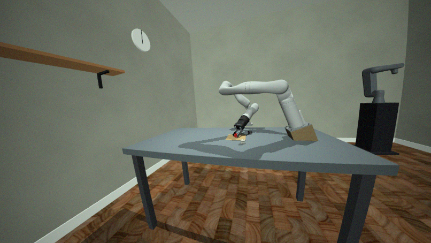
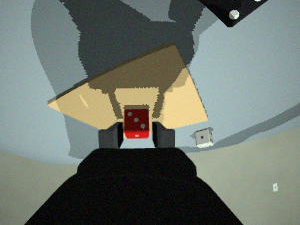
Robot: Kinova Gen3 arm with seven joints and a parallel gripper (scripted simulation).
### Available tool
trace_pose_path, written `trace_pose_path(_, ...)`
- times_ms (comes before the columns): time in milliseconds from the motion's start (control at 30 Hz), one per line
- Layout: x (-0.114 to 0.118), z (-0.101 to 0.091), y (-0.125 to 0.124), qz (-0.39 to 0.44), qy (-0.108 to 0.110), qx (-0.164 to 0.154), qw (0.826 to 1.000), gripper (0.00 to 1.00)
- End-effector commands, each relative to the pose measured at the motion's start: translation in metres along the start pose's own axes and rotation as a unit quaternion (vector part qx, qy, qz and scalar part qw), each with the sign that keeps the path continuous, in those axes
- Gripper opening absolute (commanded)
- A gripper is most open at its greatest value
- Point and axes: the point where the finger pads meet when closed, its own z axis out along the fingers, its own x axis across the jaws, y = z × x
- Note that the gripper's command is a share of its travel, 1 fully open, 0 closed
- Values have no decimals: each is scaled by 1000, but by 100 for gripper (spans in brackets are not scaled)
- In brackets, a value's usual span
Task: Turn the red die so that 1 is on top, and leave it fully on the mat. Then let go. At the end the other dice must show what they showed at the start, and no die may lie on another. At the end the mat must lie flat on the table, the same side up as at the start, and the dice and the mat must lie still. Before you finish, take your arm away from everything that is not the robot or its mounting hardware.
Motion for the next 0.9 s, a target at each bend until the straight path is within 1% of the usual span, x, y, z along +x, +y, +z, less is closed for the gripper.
trace_pose_path(0,-1,2,-1,-7,1,-1,1000,73)
trace_pose_path(33,-1,2,-1,-7,1,-1,1000,79)
trace_pose_path(867,-1,2,-1,-7,1,-1,1000,79)
